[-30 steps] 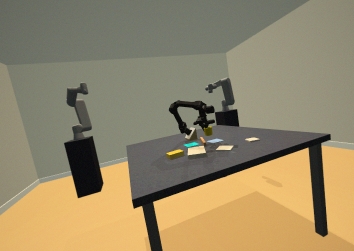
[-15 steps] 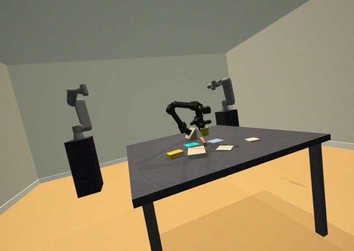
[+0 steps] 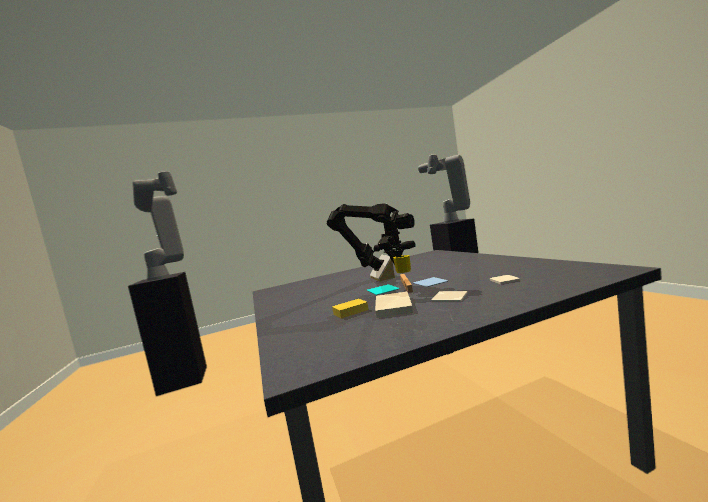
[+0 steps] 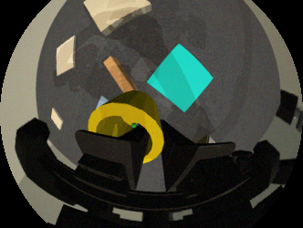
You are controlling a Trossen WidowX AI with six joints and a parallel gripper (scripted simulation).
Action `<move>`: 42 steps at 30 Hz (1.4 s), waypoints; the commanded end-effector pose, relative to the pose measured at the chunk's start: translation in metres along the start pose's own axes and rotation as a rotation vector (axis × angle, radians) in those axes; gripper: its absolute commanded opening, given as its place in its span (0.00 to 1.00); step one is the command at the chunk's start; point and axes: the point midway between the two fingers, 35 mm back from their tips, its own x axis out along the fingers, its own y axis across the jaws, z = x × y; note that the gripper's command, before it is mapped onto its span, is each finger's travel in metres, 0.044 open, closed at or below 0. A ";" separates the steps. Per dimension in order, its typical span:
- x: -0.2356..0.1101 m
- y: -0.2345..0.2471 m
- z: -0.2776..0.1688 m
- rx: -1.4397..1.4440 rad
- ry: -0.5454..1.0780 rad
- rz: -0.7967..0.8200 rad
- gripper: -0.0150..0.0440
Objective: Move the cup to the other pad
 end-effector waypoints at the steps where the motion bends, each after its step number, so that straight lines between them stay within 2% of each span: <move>1: 0.001 -0.009 0.006 -0.007 -0.004 -0.006 0.25; 42: 0.002 -0.076 0.054 -0.009 -0.005 -0.009 0.25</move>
